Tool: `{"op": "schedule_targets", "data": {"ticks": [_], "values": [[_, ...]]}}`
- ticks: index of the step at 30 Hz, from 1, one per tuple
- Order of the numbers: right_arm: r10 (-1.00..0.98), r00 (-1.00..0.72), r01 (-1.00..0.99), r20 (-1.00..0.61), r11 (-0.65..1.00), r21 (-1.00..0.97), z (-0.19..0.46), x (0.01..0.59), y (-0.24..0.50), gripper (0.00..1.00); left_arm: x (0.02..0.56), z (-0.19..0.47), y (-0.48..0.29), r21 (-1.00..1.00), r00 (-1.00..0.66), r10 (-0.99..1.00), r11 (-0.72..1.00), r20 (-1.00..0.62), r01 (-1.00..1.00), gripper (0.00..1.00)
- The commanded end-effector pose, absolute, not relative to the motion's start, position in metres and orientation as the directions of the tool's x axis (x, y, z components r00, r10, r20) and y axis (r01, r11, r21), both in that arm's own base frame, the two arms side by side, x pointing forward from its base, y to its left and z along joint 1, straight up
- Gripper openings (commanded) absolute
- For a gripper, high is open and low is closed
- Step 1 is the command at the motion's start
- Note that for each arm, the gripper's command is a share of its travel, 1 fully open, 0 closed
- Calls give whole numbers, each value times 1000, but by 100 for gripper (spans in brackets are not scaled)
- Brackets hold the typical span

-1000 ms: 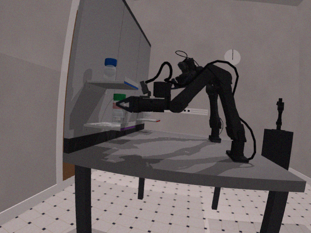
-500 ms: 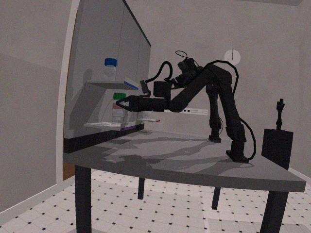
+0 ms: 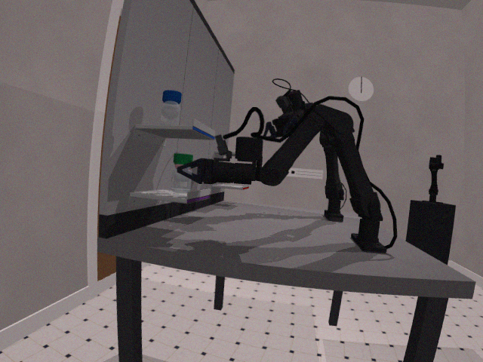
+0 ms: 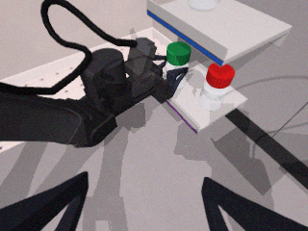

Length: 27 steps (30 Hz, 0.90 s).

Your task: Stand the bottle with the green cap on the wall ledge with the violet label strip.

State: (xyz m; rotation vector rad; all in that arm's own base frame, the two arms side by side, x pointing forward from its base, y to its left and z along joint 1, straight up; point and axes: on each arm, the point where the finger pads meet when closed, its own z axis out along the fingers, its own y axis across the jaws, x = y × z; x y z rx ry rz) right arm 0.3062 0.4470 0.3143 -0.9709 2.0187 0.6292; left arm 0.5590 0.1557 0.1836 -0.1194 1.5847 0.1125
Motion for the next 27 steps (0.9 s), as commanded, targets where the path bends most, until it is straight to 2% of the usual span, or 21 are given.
{"op": "schedule_targets", "data": {"ticks": [1, 15, 17, 27], "values": [[-382, -369, -811, -847, 578, 92, 335, 304, 448, 89, 560, 204, 151, 25, 76, 37, 989, -996, -149, 52], [-382, -369, -811, -847, 578, 92, 335, 304, 448, 89, 560, 204, 153, 17, 71, 28, 989, -997, -145, 52], [-382, -369, -811, -847, 578, 92, 335, 304, 448, 89, 560, 204, 153, 17, 71, 28, 989, -997, -145, 72], [-382, -369, -811, -847, 578, 92, 335, 304, 448, 89, 545, 211, 151, 14, 90, 28, 989, -996, -150, 72]]}}
